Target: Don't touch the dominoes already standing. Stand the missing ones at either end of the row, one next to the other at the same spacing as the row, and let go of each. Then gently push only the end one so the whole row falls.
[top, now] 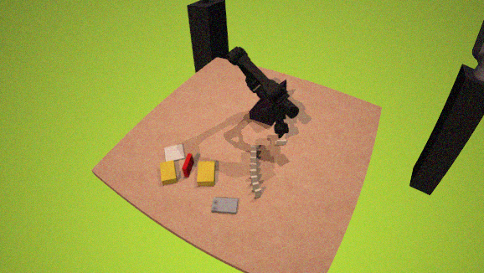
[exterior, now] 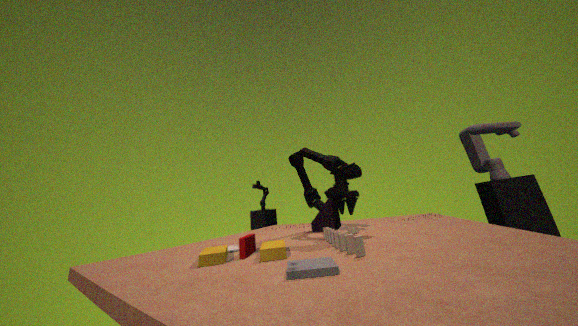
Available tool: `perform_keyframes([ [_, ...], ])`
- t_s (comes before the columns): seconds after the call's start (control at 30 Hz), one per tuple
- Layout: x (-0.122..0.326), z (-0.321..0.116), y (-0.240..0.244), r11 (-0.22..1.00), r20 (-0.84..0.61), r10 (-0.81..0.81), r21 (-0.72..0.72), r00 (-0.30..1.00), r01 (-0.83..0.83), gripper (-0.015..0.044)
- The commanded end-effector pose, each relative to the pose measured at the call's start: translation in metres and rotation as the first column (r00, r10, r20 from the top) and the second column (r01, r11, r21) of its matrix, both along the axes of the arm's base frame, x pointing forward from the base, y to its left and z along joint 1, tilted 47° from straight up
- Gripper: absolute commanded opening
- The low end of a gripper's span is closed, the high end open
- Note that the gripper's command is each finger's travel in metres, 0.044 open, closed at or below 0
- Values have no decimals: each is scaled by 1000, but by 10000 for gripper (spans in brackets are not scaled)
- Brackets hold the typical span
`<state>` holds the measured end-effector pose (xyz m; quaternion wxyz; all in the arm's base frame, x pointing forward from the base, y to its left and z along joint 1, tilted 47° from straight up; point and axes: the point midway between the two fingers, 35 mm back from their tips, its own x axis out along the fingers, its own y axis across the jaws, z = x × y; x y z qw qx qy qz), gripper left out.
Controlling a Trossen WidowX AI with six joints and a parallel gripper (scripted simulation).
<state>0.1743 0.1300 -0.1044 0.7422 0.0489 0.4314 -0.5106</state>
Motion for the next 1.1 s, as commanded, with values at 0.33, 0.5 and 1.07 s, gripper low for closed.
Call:
perform_keyframes([
  [0.33,7,-46,-47,1000,25,-24,9,999,24,440],
  [0.5,8,-49,-51,1000,26,-24,9,999,24,440],
  [1.07,10,-56,-58,1000,26,-24,9,999,24,230],
])
